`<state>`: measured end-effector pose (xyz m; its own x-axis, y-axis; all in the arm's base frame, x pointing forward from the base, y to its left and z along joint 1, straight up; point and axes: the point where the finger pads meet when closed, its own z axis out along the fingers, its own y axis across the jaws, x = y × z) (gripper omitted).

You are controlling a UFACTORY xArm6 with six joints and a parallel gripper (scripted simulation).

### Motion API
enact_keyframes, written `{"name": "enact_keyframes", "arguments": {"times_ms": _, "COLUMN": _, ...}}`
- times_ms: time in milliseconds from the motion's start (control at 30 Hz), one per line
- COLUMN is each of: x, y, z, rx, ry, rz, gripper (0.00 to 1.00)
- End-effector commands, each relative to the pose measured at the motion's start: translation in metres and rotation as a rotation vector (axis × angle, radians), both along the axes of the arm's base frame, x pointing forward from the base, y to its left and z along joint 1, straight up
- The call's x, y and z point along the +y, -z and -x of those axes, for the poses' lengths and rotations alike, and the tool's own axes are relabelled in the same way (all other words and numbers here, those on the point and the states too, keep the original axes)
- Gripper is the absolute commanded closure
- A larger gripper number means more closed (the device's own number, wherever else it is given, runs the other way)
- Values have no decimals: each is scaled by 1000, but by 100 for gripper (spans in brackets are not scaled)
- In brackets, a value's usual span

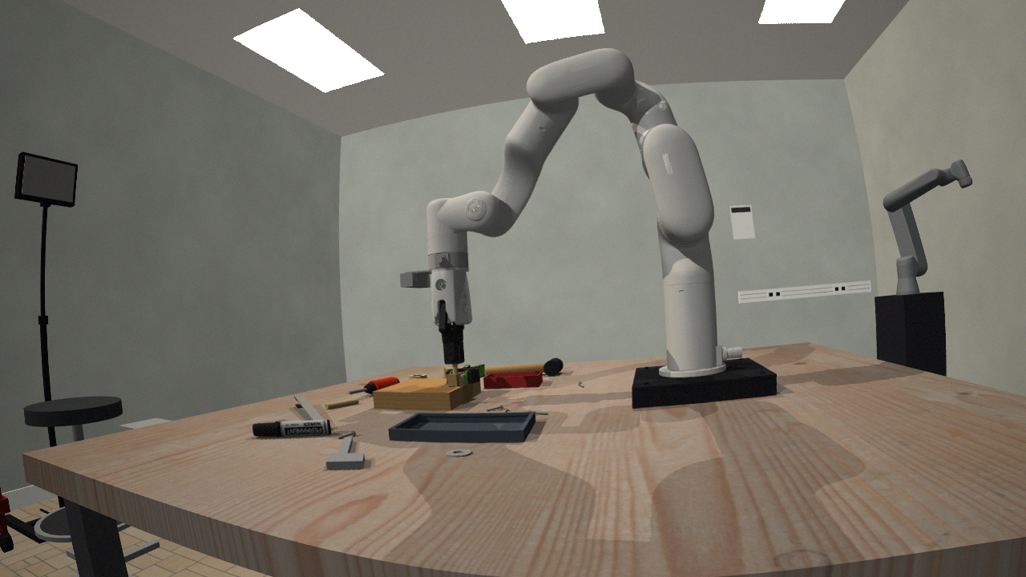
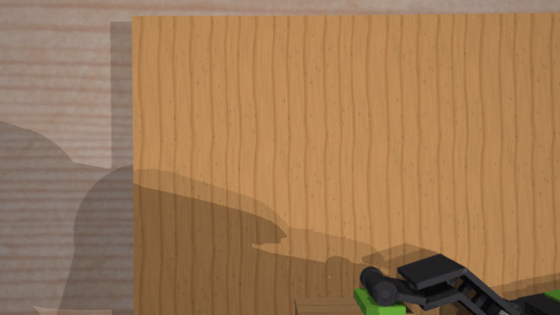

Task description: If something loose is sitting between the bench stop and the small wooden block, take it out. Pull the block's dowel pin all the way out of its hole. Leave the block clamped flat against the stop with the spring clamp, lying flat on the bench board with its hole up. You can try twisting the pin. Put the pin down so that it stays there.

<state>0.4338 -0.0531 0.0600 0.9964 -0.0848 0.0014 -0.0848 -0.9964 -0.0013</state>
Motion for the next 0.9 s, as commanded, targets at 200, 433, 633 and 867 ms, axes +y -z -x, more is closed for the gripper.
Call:
{"name": "enact_keyframes", "arguments": {"times_ms": 200, "x": 0, "y": -2, "z": -1, "rx": -4, "ry": -110, "rz": -1, "gripper": 100}}
{"name": "enact_keyframes", "arguments": {"times_ms": 433, "x": 0, "y": -2, "z": -1, "rx": -5, "ry": -174, "rz": -1, "gripper": 100}}
{"name": "enact_keyframes", "arguments": {"times_ms": 633, "x": 0, "y": -2, "z": -1, "rx": -5, "ry": -227, "rz": 0, "gripper": 100}}
{"name": "enact_keyframes", "arguments": {"times_ms": 867, "x": 0, "y": -2, "z": -1, "rx": -5, "ry": -297, "rz": 0, "gripper": 100}}
